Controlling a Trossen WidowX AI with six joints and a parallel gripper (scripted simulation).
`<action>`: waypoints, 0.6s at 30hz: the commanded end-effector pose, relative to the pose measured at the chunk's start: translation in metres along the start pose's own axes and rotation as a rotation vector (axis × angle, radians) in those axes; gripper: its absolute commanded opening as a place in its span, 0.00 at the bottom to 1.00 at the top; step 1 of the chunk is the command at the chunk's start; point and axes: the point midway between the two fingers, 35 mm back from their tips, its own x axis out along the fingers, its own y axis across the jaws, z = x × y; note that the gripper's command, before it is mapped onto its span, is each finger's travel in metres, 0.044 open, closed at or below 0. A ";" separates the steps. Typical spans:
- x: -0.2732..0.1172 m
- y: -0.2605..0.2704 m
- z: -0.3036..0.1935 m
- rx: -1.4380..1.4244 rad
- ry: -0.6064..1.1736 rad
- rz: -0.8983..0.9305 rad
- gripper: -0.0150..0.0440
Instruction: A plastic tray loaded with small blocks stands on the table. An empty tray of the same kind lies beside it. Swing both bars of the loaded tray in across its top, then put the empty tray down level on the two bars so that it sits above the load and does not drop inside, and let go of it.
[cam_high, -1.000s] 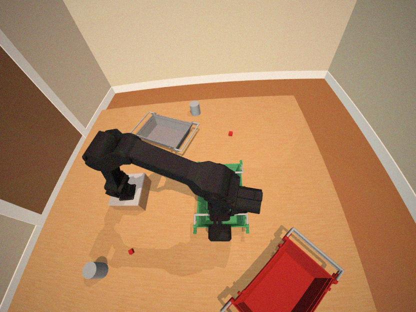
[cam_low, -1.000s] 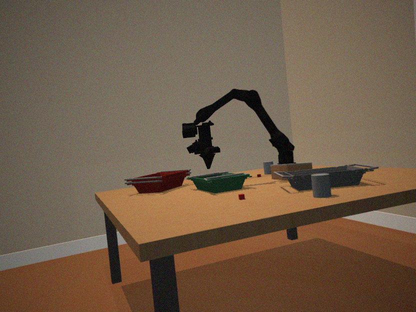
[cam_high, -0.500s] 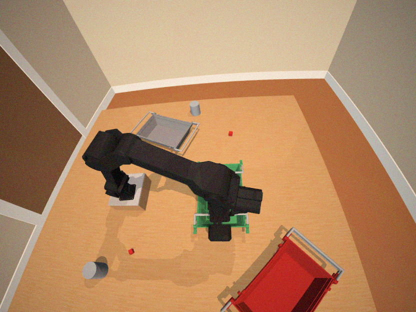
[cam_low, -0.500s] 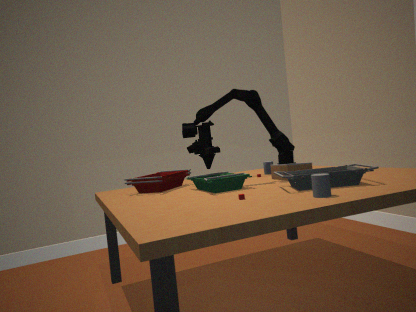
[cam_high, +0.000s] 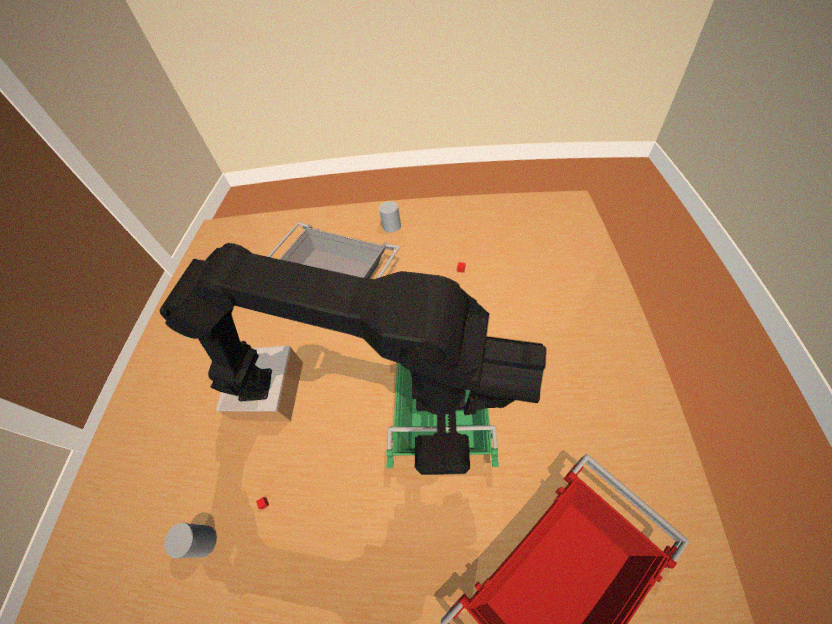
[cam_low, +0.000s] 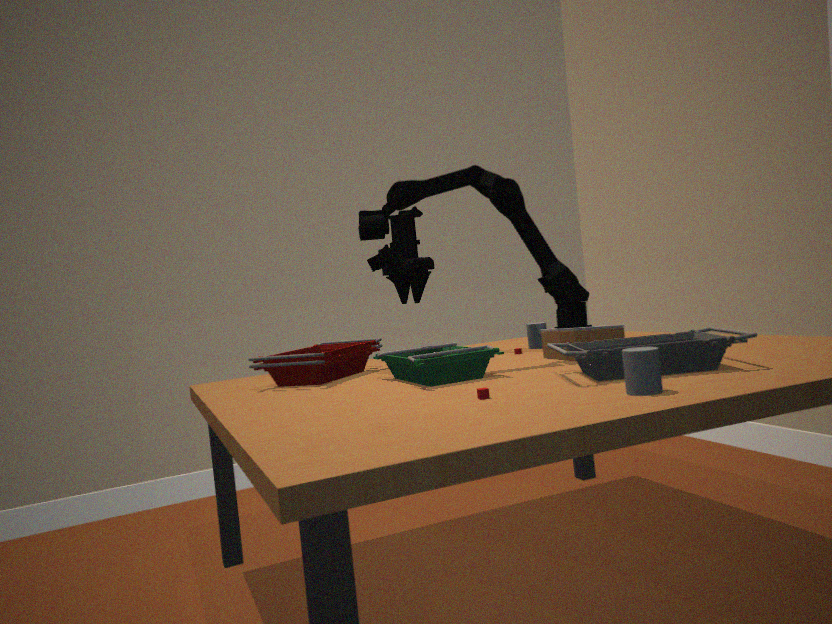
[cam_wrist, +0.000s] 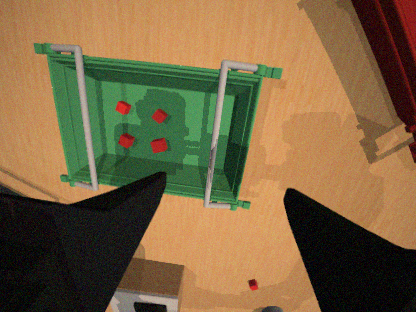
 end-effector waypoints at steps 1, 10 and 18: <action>-0.057 0.002 -0.007 0.002 -0.041 -0.009 1.00; -0.033 0.050 -0.004 -0.247 -0.023 -0.021 1.00; -0.014 0.186 -0.039 -0.836 -0.027 -0.013 1.00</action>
